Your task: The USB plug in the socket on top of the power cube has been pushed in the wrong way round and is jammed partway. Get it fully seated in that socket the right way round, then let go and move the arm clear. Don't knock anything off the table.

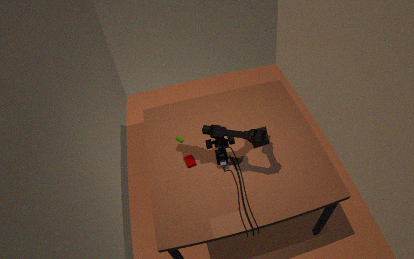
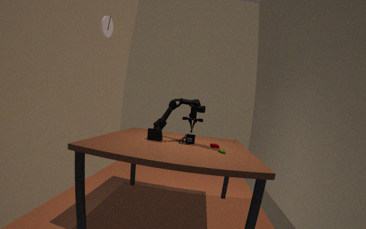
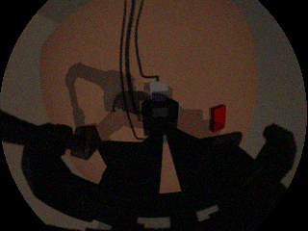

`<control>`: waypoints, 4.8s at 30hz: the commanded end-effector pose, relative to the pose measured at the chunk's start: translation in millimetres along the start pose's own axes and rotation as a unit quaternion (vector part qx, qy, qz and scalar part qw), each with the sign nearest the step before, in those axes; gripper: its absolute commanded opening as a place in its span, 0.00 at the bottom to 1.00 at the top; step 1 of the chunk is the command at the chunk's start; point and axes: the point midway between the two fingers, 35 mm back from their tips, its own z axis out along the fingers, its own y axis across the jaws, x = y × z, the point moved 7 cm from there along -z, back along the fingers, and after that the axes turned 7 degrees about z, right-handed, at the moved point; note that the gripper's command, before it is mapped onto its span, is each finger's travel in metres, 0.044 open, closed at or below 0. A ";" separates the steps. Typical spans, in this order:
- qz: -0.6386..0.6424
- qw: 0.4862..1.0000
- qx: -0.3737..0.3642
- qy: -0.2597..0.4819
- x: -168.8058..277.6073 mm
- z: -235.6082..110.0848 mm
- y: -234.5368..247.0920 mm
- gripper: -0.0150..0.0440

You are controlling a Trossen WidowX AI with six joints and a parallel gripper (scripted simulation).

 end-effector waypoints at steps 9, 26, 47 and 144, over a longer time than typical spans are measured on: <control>0.001 1.000 0.001 -0.002 -2.0 1.7 0.4 0.25; 0.000 1.000 0.001 -0.002 -4.2 3.8 0.7 0.25; 0.000 1.000 0.001 -0.002 -6.9 6.2 1.2 0.25; -0.002 1.000 0.001 -0.002 -12.2 17.8 2.2 0.25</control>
